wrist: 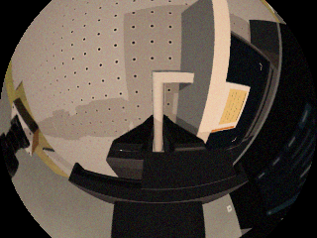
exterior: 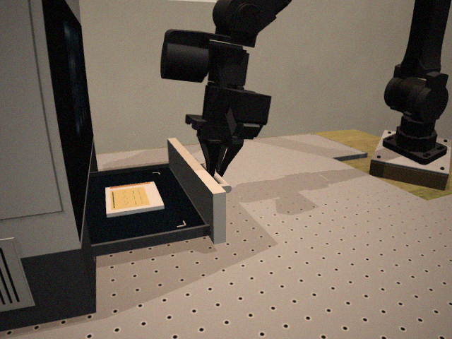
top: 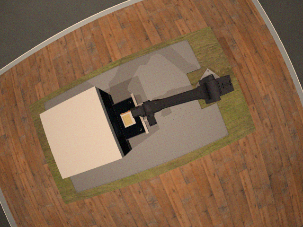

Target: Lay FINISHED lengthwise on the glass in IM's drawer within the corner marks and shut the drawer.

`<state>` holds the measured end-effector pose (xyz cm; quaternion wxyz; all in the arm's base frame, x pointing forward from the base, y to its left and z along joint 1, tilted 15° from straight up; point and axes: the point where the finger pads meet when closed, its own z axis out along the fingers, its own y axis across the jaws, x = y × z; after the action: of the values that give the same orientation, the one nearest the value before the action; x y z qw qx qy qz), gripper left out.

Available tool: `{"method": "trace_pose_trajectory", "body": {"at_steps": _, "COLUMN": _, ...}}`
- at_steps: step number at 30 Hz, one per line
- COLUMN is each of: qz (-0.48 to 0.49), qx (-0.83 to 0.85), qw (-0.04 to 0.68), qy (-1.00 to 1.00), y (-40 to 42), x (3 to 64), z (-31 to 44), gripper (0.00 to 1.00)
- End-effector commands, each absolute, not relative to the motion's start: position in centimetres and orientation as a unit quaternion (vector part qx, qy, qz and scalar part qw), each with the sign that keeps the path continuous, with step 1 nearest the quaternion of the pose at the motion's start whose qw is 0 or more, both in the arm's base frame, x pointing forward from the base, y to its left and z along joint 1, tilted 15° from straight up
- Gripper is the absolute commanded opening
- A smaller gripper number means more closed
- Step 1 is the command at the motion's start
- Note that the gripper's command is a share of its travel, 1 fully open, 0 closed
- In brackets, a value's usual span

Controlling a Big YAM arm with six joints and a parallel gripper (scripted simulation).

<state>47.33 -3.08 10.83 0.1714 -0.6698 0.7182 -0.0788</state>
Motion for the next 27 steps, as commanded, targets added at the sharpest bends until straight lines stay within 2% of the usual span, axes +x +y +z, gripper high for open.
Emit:
{"method": "trace_pose_trajectory", "body": {"at_steps": 1, "qz": -0.110, "qx": -0.665, "qw": 0.201, "qy": 0.711, "y": -3.0, "x": 51.9, "z": 12.9, "gripper": 0.07}}
{"method": "trace_pose_trajectory", "body": {"at_steps": 27, "qz": -0.111, "qx": -0.664, "qw": 0.201, "qy": 0.711, "y": -3.4, "x": 54.1, "z": 13.4, "gripper": 0.07}}
